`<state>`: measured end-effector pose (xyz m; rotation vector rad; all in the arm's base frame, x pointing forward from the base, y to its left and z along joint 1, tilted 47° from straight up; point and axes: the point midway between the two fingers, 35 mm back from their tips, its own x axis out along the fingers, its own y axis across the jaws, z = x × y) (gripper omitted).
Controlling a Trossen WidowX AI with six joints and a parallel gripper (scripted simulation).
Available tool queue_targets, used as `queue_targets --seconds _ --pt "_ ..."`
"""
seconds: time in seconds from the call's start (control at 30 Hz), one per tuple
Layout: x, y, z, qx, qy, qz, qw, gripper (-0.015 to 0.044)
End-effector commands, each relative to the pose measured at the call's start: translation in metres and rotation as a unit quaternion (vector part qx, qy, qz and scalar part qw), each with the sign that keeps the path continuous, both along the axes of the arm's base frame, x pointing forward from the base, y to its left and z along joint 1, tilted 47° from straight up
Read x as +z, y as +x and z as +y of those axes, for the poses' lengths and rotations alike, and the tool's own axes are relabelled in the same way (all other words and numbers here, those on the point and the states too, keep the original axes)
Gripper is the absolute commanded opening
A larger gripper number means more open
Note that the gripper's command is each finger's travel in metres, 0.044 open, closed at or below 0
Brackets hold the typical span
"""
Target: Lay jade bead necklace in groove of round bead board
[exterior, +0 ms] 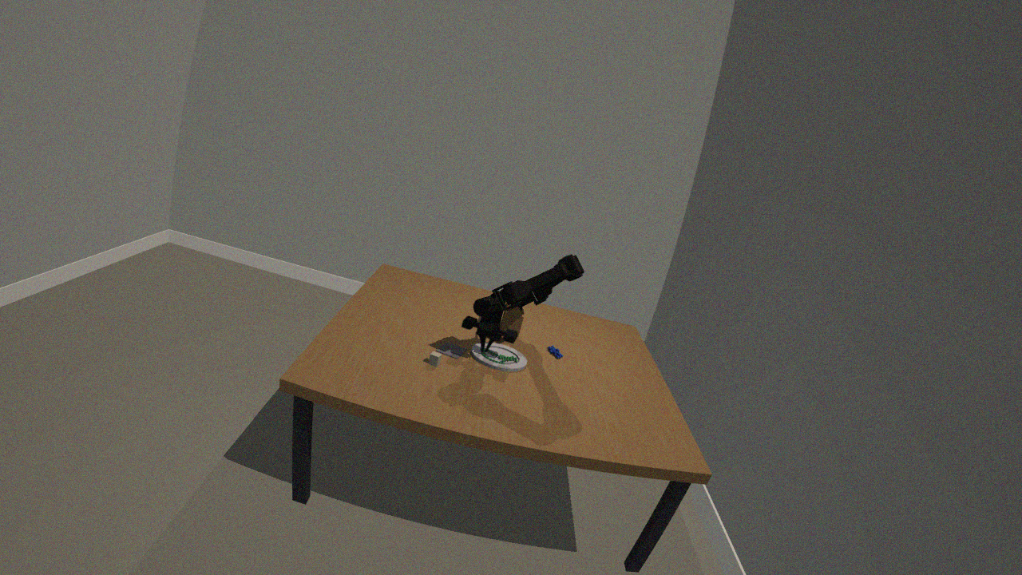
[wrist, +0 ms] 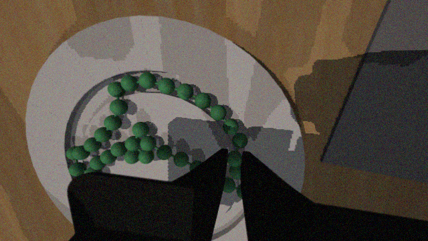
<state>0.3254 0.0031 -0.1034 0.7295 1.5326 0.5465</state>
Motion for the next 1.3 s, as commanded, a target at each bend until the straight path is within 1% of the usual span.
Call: queue_targets --seconds 0.0,0.37,0.67,1.2,1.23,1.27 --pt "0.002 0.000 -0.004 -0.001 0.000 -0.001 1.000 0.0000" --pt "-0.003 -0.002 -0.009 -0.001 0.000 -0.001 1.000 0.0000" --pt "-0.008 -0.002 -0.003 -0.001 0.000 -0.001 1.000 0.0000" --pt "-0.003 -0.002 -0.008 -0.001 0.000 -0.002 1.000 0.0420" --pt "-0.005 -0.001 -0.006 -0.001 0.000 -0.002 1.000 0.0440" --pt "-0.005 -0.001 -0.007 -0.004 -0.002 0.001 1.000 0.0440"
